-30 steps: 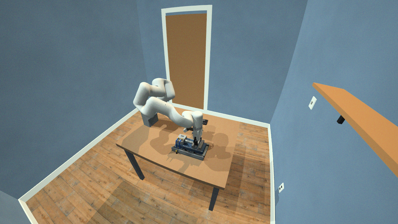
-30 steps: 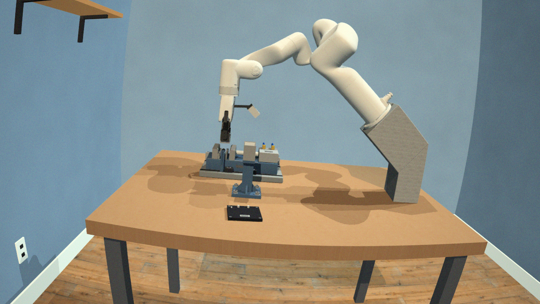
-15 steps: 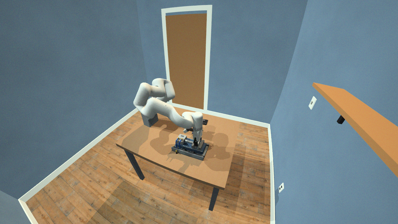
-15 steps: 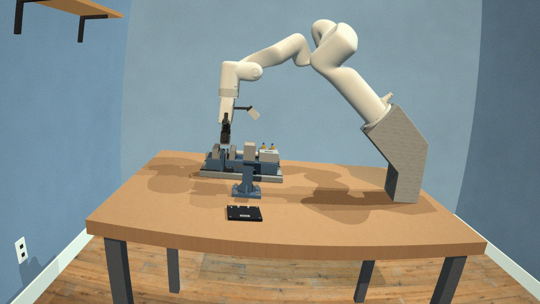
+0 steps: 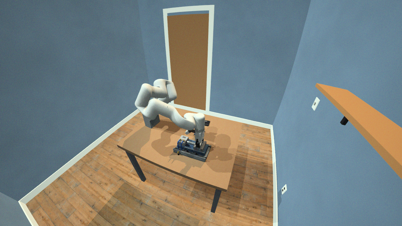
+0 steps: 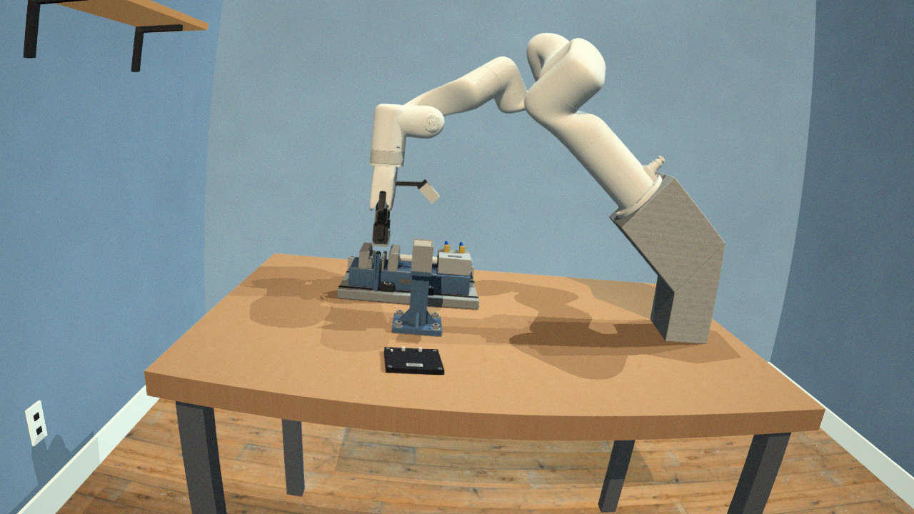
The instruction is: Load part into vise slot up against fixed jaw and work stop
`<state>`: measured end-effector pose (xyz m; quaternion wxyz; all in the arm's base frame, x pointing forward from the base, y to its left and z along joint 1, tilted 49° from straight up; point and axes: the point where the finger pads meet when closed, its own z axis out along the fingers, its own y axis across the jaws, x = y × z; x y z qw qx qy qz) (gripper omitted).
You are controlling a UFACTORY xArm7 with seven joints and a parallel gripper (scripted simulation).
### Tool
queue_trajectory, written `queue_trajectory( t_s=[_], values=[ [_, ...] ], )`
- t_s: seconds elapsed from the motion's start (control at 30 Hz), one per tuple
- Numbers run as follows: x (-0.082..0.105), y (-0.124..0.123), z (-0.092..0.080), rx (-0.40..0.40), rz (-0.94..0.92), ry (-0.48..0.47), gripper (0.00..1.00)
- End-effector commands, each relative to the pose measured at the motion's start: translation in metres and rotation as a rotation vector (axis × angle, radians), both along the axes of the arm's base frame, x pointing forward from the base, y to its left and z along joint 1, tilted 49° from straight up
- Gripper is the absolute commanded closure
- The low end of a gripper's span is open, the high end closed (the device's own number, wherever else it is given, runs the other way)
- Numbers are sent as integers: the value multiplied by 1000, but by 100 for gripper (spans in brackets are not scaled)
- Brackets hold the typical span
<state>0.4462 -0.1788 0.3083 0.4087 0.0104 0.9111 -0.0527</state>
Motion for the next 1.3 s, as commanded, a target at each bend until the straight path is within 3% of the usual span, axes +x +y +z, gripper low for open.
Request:
queue_trajectory(
  t_s=[0.0,1.27],
  values=[
    [0,0,1,-1,-1,-3,100],
    [3,-1,-1,-1,-1,-3,100]
  ],
)
